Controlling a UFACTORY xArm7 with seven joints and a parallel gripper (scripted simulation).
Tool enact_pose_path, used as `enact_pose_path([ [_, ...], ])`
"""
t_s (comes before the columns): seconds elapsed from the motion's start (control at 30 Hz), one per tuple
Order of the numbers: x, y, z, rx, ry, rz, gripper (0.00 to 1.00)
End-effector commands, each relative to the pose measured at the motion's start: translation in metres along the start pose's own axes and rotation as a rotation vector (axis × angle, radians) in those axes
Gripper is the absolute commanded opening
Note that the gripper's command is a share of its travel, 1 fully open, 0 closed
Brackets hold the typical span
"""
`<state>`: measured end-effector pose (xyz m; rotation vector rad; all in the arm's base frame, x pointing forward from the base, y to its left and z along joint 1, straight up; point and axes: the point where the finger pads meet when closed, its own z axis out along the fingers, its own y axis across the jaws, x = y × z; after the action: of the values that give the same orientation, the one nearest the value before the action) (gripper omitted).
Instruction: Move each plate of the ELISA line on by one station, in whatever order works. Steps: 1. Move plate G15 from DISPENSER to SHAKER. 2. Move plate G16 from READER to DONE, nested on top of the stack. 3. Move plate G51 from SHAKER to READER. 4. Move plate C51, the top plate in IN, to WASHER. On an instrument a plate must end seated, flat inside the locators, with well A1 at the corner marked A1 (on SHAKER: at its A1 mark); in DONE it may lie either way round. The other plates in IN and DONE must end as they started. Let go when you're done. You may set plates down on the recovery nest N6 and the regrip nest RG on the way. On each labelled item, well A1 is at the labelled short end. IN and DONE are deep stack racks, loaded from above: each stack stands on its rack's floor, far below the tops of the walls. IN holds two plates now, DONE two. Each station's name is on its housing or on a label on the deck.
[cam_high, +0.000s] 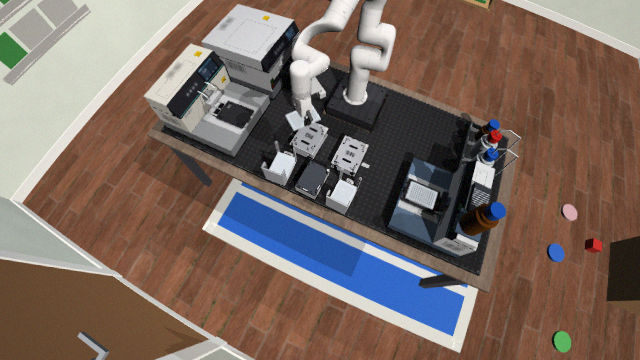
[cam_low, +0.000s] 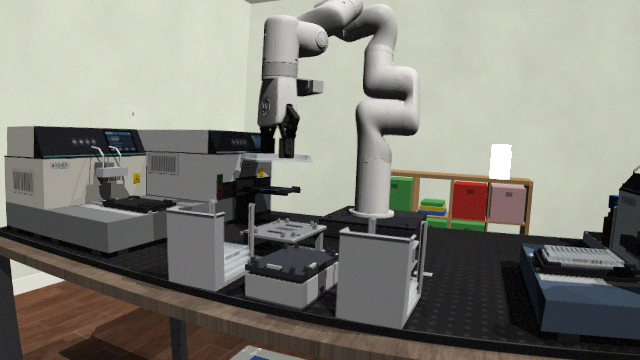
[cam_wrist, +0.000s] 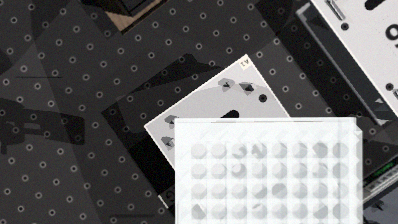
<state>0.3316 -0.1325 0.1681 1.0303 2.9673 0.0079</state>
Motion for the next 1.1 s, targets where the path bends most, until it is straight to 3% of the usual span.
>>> enact_pose_path([
  [0.0,0.003,-0.014,-0.002,-0.001,-0.005,0.01,0.0],
  [1.07,0.027,-0.092,-0.002,-0.001,-0.005,0.233,0.0],
])
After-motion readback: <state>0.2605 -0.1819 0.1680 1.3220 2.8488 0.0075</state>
